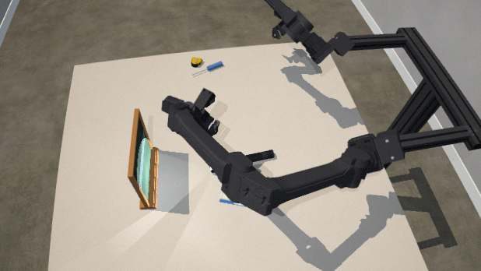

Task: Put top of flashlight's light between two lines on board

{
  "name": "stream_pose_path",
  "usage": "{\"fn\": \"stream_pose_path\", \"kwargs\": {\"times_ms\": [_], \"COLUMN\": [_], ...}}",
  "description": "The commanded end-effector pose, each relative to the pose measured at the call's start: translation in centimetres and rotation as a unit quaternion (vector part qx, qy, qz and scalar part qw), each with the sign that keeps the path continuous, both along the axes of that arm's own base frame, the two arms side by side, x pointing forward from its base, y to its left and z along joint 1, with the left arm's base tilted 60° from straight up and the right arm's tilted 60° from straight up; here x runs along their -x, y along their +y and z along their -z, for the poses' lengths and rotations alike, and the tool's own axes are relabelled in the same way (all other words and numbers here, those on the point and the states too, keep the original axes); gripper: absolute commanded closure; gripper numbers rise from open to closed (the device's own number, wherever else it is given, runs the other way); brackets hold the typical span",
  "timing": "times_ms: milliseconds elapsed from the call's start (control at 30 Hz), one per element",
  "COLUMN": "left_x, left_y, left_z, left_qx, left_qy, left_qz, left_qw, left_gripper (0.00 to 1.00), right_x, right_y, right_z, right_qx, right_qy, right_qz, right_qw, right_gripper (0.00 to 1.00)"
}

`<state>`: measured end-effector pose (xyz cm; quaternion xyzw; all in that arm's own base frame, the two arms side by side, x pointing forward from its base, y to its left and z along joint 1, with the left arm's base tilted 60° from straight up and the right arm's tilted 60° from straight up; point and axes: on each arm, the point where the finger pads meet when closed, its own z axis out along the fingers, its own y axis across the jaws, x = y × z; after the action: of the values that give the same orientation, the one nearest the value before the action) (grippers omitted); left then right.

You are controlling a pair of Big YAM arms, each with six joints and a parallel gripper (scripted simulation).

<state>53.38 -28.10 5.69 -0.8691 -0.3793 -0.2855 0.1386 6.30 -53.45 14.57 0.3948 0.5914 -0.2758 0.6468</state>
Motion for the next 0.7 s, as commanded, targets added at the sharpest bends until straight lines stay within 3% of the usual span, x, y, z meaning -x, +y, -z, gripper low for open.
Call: {"fn": "stream_pose_path", "kwargs": {"times_ms": [0, 567, 600, 667], "left_x": [0.21, 0.14, 0.14, 0.14], "left_y": [-0.73, -1.53, -1.53, -1.53], "left_z": [-0.63, -1.37, -1.37, -1.37], "left_qx": [0.003, 0.009, 0.009, 0.009], "left_qy": [-0.002, -0.009, -0.009, -0.009], "left_qz": [0.007, 0.011, 0.011, 0.011], "left_qw": [1.0, 1.0, 1.0, 1.0], "left_gripper": [0.0, 0.0, 0.0, 0.0], "right_x": [0.38, 0.16, 0.16, 0.16], "right_y": [0.05, 0.18, 0.18, 0.18], "right_z": [-0.4, -0.09, -0.09, -0.09], "right_qx": [0.005, 0.002, 0.002, 0.002], "right_qy": [0.0, 0.0, 0.0, 0.0], "right_qz": [0.004, 0.002, 0.002, 0.002], "right_qw": [1.0, 1.0, 1.0, 1.0], "right_gripper": [0.0, 0.0, 0.05, 0.05]}}
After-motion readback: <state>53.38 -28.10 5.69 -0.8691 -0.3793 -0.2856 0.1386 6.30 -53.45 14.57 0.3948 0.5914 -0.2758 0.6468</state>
